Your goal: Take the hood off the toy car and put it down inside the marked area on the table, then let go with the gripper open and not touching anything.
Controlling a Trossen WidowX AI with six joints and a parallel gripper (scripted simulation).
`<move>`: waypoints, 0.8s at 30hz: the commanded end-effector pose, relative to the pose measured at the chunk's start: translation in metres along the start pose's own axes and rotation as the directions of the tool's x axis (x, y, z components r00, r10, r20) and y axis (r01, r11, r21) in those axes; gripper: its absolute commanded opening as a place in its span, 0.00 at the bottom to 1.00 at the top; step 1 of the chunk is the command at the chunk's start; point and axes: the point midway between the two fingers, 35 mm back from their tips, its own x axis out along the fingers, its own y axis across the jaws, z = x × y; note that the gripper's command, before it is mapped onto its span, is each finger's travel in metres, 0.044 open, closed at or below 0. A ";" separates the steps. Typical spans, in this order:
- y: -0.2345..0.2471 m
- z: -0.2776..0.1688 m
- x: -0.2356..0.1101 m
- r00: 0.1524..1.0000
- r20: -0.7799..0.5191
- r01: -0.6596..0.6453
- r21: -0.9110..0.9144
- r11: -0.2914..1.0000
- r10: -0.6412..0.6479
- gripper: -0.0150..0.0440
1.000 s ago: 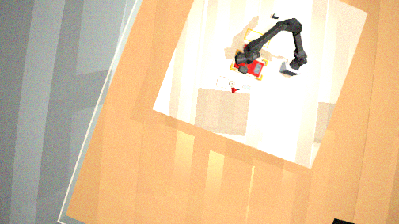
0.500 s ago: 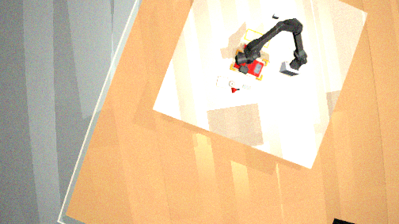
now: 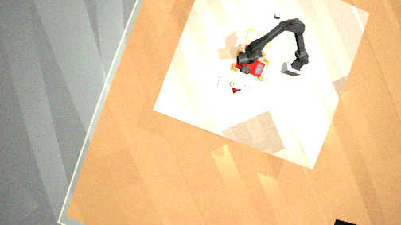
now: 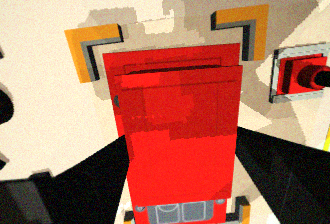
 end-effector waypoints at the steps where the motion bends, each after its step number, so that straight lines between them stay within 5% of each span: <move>1: 0.000 0.001 -0.004 1.000 0.001 -0.005 0.006 1.000 0.005 0.25; 24: 0.001 0.001 -0.050 1.000 0.000 -0.007 0.005 1.000 0.007 0.25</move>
